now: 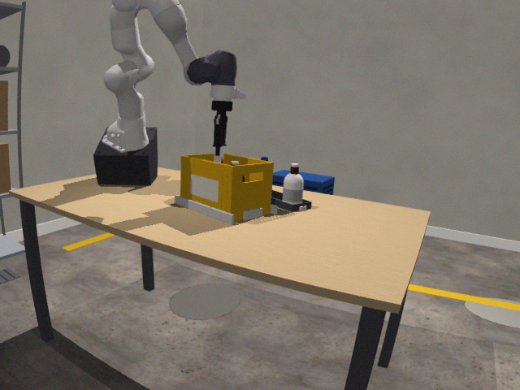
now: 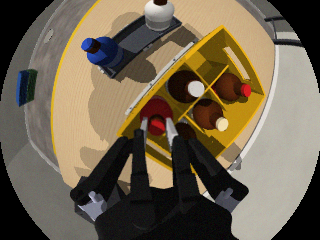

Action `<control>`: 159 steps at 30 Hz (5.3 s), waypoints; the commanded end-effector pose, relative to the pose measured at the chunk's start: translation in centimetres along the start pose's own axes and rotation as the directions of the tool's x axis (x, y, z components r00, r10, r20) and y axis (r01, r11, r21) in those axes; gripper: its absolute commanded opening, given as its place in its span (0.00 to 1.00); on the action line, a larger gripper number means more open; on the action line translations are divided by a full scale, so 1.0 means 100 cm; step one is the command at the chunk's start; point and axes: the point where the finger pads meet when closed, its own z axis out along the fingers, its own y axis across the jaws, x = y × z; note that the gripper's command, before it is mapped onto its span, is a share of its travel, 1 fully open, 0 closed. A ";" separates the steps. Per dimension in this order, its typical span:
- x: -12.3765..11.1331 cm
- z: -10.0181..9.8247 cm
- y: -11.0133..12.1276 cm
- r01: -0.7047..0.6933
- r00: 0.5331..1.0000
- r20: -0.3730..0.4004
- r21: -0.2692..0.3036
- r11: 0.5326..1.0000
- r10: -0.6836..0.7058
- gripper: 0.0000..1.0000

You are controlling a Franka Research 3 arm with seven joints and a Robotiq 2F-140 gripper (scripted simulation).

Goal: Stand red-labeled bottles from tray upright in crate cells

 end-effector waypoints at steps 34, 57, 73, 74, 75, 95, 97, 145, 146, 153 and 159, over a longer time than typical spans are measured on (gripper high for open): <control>0.005 -0.003 0.001 -0.003 1.000 -0.012 -0.001 1.000 0.003 0.38; 0.005 -0.003 0.001 -0.003 1.000 -0.012 -0.001 1.000 0.003 0.38; 0.005 -0.004 0.001 -0.003 1.000 -0.012 -0.001 1.000 0.003 0.38; 0.005 -0.004 0.001 -0.003 1.000 -0.012 -0.001 1.000 0.003 0.38; 0.005 -0.005 0.001 -0.003 1.000 -0.012 -0.001 1.000 0.003 0.38; 0.005 -0.033 0.001 -0.003 1.000 -0.012 -0.001 1.000 0.003 0.38; 0.005 -0.033 0.001 -0.003 1.000 -0.012 -0.001 1.000 0.003 0.38; 0.004 -0.085 0.001 -0.003 1.000 -0.012 -0.001 1.000 0.003 0.00; 0.004 -0.085 0.001 -0.003 1.000 -0.012 -0.001 1.000 0.003 0.00; 0.004 -0.085 0.001 -0.003 1.000 -0.012 -0.001 1.000 0.003 0.00; 0.004 -0.085 0.001 -0.003 1.000 -0.012 -0.001 1.000 0.003 0.00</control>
